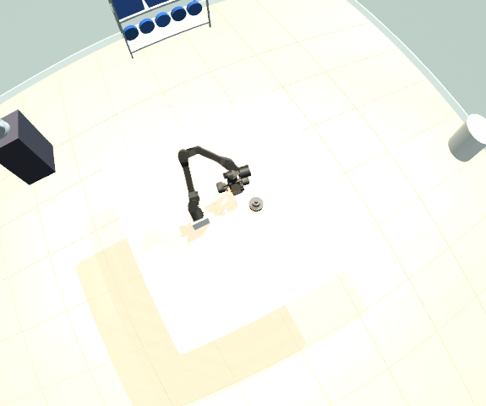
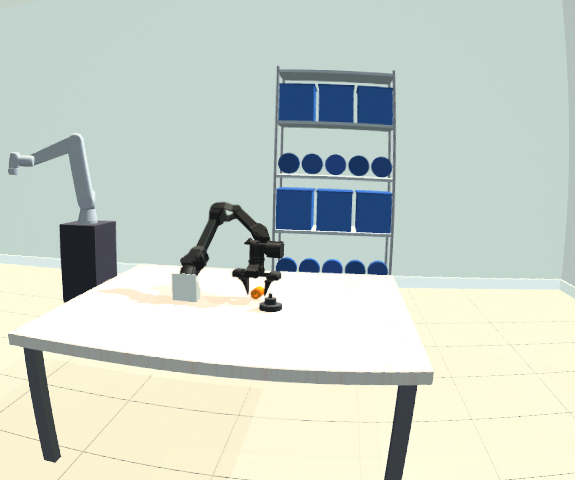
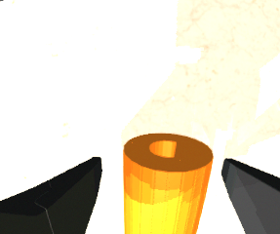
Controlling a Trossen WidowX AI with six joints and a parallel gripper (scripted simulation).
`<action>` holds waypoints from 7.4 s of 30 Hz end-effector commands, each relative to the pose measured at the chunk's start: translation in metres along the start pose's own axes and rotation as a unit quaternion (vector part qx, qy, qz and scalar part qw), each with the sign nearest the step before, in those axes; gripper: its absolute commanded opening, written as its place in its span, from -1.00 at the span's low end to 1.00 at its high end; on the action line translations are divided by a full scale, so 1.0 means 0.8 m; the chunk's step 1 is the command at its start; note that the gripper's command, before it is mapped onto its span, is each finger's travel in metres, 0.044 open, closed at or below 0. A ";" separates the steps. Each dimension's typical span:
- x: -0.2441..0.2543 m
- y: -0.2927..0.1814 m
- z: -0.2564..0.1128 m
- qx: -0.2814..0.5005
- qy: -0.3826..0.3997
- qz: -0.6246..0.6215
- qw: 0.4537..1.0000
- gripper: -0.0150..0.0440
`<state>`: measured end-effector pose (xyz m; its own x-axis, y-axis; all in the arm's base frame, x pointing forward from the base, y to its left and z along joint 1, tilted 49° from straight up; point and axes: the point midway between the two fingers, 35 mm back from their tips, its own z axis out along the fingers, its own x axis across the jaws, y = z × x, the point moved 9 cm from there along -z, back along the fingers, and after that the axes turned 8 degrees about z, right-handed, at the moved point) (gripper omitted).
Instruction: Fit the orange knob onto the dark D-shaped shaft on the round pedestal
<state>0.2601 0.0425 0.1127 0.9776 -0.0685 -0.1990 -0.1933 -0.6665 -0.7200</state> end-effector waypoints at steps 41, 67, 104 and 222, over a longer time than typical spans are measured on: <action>-0.007 -0.053 -0.009 -0.149 0.020 0.000 0.989 0.12; -0.017 -0.120 0.002 -0.331 0.045 -0.001 0.943 0.12; -0.028 -0.188 0.047 -0.538 0.071 -0.003 0.840 0.39; -0.014 -0.089 -0.102 0.001 0.001 -0.798 0.603 1.00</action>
<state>0.2733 0.0157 0.2310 -0.0817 0.6621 0.7449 0.9939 0.1100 0.0113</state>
